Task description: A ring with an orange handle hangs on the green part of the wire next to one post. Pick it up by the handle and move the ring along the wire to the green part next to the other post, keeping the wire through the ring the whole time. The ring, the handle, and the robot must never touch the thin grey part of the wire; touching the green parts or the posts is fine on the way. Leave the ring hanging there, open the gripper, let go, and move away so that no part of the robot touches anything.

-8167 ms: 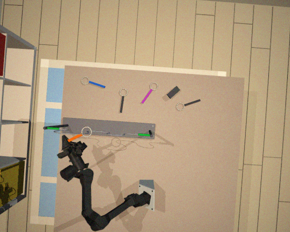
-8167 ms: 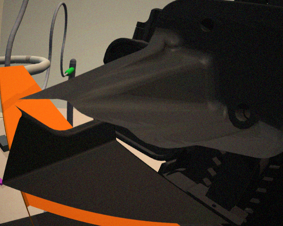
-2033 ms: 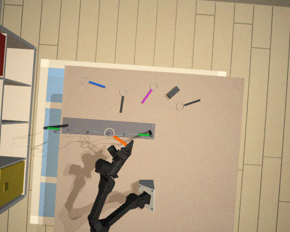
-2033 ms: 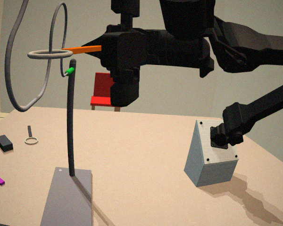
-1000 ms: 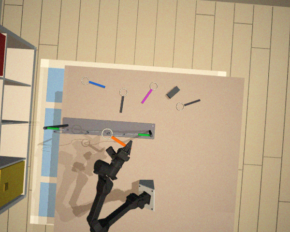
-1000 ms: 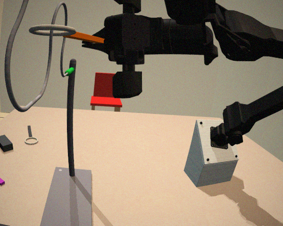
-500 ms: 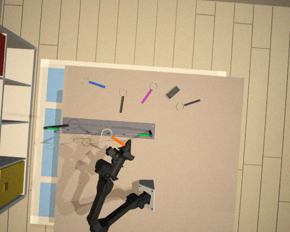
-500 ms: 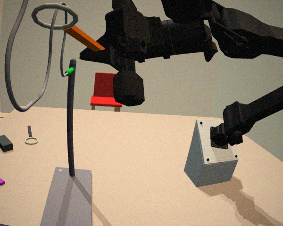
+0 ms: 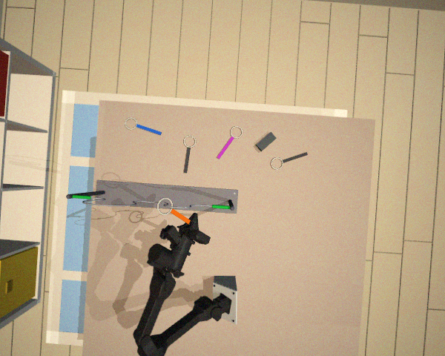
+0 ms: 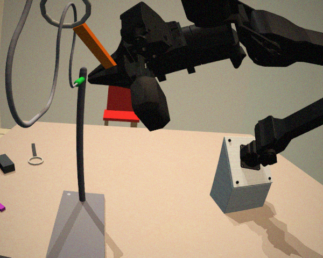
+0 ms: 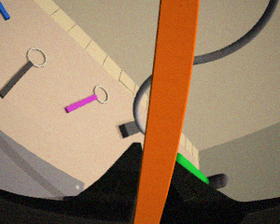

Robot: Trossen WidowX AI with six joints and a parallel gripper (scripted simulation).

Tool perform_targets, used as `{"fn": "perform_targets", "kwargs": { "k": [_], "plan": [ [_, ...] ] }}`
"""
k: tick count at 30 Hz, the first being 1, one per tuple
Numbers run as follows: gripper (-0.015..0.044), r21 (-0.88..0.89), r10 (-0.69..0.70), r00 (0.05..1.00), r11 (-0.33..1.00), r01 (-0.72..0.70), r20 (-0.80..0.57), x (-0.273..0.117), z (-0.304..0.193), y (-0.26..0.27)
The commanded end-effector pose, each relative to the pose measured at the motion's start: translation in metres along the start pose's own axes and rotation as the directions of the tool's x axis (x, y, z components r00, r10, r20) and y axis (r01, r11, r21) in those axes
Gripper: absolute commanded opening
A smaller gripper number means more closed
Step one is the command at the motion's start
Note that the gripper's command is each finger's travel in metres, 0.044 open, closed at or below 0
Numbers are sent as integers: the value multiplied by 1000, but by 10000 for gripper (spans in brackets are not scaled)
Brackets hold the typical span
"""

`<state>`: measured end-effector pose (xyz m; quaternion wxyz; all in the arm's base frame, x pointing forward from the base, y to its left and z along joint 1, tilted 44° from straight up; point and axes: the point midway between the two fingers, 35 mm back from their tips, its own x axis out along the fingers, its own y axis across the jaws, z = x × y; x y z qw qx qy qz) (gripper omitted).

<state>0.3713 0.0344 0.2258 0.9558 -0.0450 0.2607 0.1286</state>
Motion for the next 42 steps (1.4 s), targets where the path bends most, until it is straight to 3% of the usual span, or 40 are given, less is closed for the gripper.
{"fn": "perform_targets", "kwargs": {
  "k": [1, 21, 42],
  "plan": [
    [-150, 83, 48, 999, 995, -49, 7, 2, -2, 7],
    [-150, 437, 238, 965, 860, -263, 111, 1, 6, 35],
    [-150, 708, 368, 885, 543, -453, 284, -7, 25, 59]
  ]
}}
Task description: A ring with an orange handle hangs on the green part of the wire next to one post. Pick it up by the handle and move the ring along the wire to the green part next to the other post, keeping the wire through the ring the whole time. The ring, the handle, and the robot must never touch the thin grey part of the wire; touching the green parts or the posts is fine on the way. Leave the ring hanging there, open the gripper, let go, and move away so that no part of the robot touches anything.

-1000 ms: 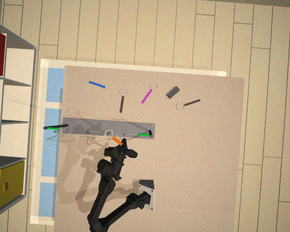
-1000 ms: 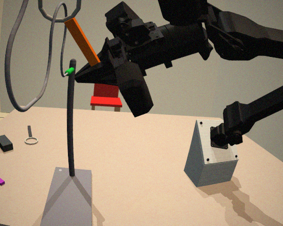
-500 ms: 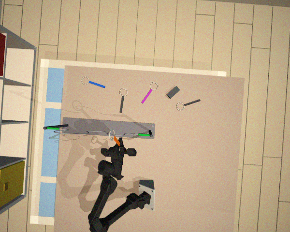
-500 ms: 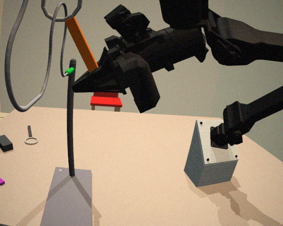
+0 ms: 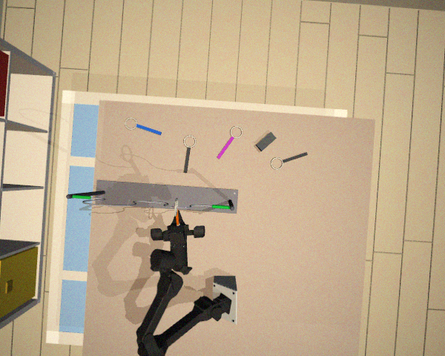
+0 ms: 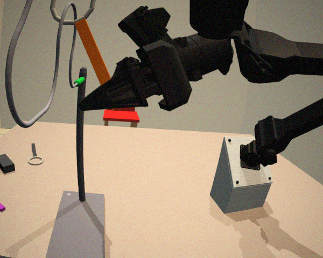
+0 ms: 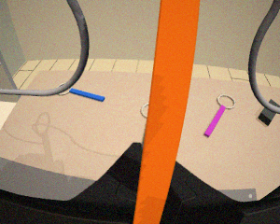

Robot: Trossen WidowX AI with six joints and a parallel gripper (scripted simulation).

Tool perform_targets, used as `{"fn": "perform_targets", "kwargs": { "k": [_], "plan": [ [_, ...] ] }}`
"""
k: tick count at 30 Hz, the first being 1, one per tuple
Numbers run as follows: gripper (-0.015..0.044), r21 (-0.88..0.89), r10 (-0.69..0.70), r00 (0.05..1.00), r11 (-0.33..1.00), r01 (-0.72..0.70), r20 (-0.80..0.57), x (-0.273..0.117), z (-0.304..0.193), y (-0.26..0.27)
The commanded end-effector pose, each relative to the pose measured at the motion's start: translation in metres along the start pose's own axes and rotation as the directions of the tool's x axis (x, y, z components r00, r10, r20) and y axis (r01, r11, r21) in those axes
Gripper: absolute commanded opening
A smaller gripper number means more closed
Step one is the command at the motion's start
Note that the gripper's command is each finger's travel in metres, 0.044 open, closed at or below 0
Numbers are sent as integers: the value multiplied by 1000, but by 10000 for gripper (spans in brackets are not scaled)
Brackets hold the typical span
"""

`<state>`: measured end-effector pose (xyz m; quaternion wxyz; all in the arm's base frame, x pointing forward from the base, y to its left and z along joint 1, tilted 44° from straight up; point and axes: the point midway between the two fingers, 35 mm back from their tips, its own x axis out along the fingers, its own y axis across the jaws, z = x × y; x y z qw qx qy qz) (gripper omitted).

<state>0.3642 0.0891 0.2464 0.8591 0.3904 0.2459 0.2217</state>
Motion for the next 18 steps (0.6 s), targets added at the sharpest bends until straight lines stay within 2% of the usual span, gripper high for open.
{"fn": "perform_targets", "kwargs": {
  "k": [1, 18],
  "plan": [
    [-150, 91, 52, 999, 994, -53, 8, 0, -2, 7],
    [-150, 388, 211, 973, 893, -229, 91, 0, 4, 30]
  ]
}}
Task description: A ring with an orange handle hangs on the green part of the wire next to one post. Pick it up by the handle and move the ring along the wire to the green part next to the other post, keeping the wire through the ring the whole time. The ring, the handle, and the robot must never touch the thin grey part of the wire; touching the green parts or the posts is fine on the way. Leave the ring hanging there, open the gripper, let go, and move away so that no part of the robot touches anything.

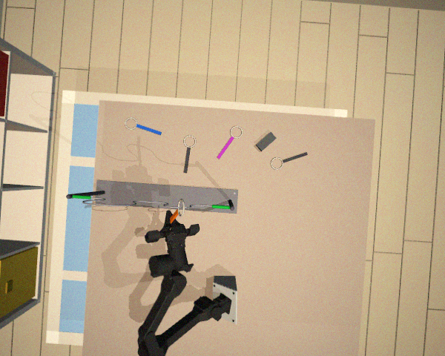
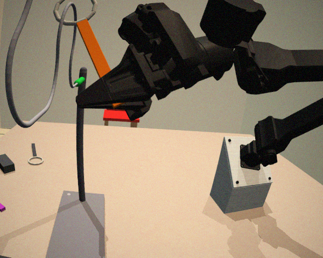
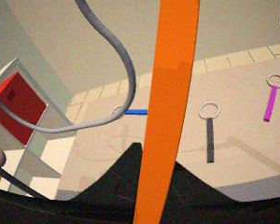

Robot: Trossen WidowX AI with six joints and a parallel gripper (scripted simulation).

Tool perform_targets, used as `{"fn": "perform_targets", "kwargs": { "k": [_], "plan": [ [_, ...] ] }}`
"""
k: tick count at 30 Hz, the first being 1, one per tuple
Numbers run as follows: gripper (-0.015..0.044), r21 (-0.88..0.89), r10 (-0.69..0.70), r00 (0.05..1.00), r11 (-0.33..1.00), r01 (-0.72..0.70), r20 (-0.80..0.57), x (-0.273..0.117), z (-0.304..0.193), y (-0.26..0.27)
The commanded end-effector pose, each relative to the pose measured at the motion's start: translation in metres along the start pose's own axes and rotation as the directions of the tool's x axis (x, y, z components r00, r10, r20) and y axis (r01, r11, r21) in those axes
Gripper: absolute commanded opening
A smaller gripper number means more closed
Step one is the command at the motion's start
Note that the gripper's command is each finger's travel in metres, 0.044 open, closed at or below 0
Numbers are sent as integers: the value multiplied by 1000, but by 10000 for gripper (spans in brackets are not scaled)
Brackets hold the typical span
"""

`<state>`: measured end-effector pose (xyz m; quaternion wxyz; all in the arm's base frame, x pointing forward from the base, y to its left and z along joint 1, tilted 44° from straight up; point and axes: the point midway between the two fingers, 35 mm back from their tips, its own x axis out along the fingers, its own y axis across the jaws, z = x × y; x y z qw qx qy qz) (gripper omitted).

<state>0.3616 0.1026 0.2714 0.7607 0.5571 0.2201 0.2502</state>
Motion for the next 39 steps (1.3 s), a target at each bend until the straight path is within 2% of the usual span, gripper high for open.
{"fn": "perform_targets", "kwargs": {
  "k": [1, 39],
  "plan": [
    [-150, 81, 37, 999, 996, -38, 3, 1, -2, 3],
    [-150, 435, 226, 968, 865, -250, 107, 0, 6, 31]
  ]
}}
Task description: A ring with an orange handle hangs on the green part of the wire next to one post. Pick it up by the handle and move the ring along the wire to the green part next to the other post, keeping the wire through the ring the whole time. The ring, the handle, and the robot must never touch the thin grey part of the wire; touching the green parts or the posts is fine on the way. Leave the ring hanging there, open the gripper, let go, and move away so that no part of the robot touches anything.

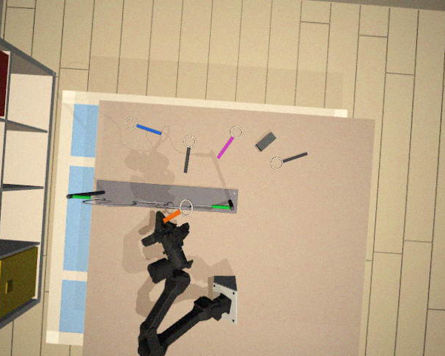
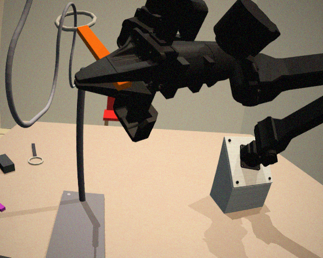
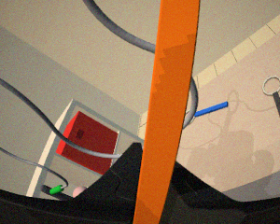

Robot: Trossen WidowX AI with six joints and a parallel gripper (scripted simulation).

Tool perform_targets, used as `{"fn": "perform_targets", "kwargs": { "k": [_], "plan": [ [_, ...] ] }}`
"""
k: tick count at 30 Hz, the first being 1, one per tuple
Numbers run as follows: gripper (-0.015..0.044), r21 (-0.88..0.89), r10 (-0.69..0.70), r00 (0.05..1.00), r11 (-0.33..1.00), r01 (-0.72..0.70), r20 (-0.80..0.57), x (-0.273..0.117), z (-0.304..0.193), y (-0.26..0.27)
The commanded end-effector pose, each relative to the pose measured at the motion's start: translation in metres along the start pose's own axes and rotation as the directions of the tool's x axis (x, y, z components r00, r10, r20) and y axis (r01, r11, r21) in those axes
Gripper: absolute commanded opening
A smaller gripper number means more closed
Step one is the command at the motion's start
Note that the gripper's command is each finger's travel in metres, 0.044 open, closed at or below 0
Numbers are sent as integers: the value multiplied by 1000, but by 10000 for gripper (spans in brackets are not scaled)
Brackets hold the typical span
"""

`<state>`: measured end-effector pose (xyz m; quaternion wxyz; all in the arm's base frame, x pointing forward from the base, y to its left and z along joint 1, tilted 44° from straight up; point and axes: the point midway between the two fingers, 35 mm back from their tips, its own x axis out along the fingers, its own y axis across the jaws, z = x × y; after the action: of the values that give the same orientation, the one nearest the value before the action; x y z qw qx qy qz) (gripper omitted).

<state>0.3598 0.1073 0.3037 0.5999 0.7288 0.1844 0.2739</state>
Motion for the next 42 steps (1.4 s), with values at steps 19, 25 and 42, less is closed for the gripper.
{"fn": "perform_targets", "kwargs": {
  "k": [19, 25, 42],
  "plan": [
    [-150, 278, 142, 988, 948, -154, 64, 1, 5, 18],
    [-150, 361, 186, 978, 910, -206, 92, 1, 7, 24],
    [-150, 561, 288, 940, 754, -341, 184, -1, 14, 39]
  ]
}}
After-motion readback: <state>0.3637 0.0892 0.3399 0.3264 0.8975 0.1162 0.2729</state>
